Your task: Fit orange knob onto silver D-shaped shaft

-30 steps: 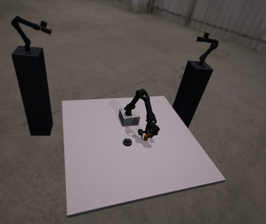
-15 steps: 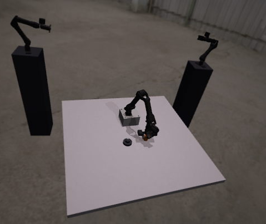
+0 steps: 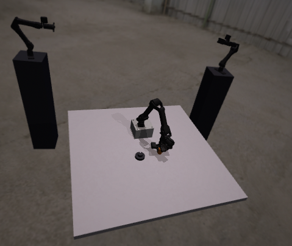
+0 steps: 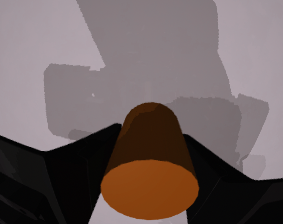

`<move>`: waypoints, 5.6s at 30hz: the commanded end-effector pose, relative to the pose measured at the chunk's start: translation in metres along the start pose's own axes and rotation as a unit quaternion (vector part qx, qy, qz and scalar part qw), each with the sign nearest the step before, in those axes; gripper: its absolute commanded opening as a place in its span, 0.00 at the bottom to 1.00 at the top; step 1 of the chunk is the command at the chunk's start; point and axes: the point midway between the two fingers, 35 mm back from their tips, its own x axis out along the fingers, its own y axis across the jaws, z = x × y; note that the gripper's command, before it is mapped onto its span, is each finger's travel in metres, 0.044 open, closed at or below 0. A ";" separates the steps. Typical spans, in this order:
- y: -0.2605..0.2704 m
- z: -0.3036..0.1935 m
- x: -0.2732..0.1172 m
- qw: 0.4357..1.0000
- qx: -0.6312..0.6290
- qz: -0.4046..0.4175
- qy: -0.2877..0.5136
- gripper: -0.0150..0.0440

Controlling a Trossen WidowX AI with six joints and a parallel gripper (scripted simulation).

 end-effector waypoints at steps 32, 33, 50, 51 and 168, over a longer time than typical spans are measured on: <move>0.005 0.008 -0.110 1.000 -0.001 0.005 -0.009 0.25; 0.005 0.008 -0.113 1.000 -0.001 0.005 -0.009 0.25; -0.004 0.007 -0.135 1.000 -0.001 0.005 -0.008 0.25; -0.006 0.009 -0.134 1.000 -0.001 0.006 -0.008 0.25; -0.191 0.048 -0.085 0.743 0.669 0.004 -0.012 0.25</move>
